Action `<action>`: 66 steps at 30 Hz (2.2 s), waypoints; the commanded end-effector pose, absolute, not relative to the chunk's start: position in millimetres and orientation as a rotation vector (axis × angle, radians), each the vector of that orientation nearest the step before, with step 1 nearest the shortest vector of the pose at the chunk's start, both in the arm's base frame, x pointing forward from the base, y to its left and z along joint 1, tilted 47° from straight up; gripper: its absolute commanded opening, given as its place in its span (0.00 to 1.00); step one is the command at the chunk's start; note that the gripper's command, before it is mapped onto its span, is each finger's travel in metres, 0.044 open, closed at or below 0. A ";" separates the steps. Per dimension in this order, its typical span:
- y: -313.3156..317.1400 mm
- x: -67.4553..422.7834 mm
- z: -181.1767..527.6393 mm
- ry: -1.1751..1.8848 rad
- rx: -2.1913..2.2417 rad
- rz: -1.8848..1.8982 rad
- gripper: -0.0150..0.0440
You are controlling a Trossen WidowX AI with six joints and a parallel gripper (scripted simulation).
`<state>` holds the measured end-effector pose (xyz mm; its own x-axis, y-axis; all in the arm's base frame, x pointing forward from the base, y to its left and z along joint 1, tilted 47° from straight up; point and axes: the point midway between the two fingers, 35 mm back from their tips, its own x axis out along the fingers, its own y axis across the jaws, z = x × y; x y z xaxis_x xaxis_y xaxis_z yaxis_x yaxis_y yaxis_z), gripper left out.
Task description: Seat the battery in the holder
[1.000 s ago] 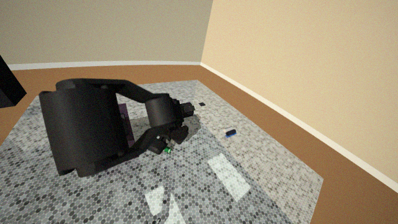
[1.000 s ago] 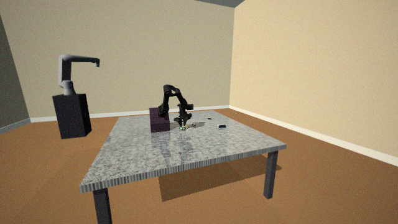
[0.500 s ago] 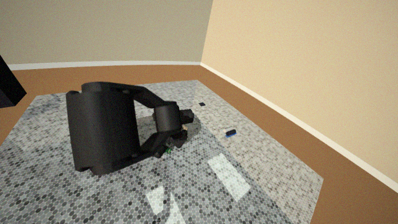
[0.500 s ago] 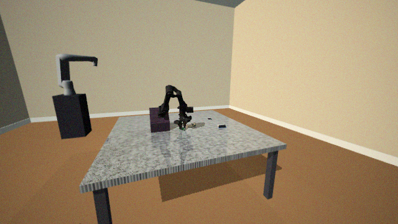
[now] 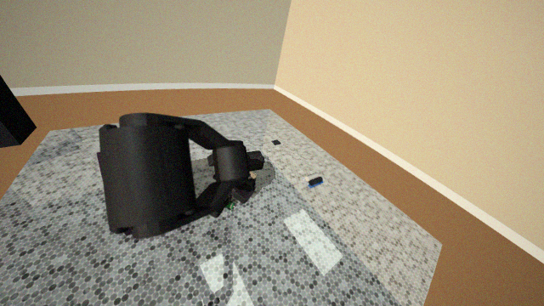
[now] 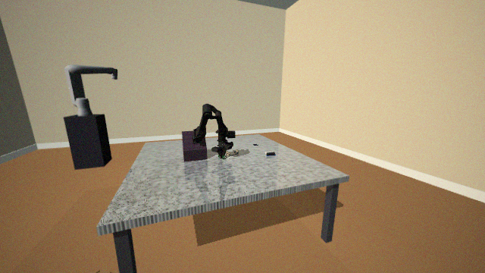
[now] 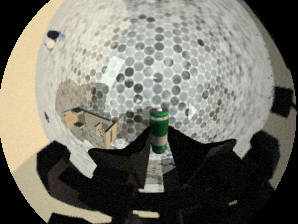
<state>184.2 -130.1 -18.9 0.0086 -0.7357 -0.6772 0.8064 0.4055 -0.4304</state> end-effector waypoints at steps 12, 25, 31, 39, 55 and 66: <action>-95.2 183.9 10.8 1.003 0.087 -1.203 0.39; -71.3 230.7 10.4 1.267 -0.295 -0.925 0.39; -52.6 261.8 2.2 1.428 -0.569 -0.695 0.39; -29.7 292.2 -11.7 1.571 -0.868 -0.420 0.39; -42.4 295.2 -29.3 1.472 -0.860 -0.355 0.39; -56.4 297.2 -38.1 1.359 -0.861 -0.304 0.39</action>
